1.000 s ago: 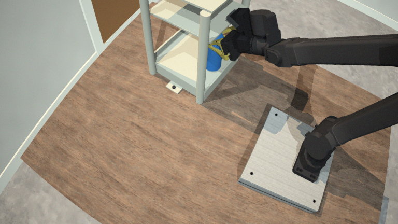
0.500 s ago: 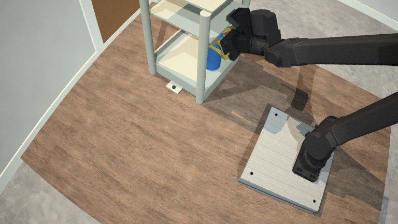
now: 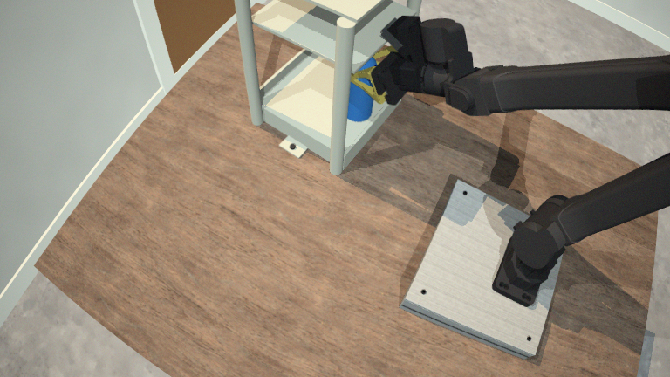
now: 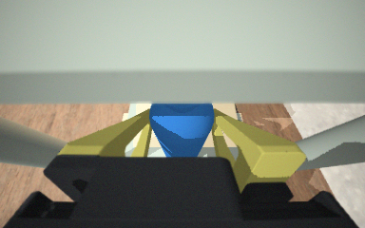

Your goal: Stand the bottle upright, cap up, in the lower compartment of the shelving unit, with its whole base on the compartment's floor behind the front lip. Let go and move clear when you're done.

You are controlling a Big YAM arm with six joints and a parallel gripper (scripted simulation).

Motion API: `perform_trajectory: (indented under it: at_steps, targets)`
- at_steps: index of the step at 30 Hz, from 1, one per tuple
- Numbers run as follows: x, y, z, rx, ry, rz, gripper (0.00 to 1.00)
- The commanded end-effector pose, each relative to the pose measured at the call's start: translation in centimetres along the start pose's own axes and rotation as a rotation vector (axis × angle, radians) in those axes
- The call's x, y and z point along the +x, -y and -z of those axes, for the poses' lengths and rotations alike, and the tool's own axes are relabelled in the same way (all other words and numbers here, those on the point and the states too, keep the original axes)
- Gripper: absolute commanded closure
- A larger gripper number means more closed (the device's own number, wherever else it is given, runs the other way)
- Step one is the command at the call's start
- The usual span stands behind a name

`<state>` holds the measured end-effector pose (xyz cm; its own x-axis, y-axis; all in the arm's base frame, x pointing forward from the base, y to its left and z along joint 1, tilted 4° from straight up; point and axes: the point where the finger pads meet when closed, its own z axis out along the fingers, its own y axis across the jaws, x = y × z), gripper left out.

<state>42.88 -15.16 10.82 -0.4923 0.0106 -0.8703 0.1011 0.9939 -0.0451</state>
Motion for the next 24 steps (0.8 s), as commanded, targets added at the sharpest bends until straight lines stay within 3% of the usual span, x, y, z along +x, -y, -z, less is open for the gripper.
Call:
perform_trajectory:
  at_steps: [1, 24]
  targets:
    - [-1.74, 0.81, -0.02, 0.016, 0.053, 0.018, 0.56]
    - [-1.55, 0.67, 0.39, 0.016, 0.055, 0.019, 0.56]
